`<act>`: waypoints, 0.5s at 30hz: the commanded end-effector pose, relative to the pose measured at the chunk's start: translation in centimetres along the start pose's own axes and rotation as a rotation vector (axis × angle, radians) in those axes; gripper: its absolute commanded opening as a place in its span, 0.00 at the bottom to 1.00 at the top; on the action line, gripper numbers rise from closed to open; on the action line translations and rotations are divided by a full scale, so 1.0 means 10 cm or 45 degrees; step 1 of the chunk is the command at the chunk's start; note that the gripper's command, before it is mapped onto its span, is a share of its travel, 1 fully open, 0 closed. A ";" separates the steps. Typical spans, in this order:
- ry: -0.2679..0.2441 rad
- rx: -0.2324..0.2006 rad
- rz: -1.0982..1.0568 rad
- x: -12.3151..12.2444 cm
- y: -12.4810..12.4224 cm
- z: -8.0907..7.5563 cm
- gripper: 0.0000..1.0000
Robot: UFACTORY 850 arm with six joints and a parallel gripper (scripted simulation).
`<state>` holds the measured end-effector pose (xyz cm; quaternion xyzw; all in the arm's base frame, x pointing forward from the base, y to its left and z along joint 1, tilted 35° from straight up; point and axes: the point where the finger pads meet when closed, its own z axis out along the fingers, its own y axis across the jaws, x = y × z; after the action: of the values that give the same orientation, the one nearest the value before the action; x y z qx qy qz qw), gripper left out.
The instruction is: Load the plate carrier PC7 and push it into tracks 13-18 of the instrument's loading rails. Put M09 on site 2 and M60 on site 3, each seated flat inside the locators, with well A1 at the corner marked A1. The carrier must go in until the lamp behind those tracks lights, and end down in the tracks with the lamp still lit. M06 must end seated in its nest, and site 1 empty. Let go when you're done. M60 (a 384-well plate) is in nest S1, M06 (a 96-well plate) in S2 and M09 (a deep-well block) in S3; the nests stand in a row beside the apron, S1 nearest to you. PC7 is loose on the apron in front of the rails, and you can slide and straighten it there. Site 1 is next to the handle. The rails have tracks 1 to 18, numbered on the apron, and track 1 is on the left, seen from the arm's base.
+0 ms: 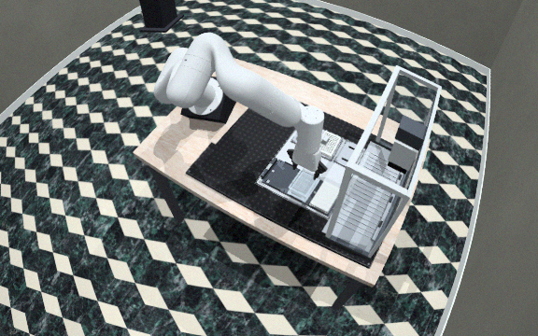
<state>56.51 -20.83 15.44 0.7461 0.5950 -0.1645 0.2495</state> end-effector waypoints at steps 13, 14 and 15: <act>0.000 -0.001 0.000 0.00 0.01 -0.23 1.00; 0.000 -0.001 0.000 0.00 0.01 -0.25 1.00; 0.000 -0.001 0.000 0.00 0.01 -0.27 1.00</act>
<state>56.37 -19.57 17.25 0.7461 0.5950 -0.1647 0.2493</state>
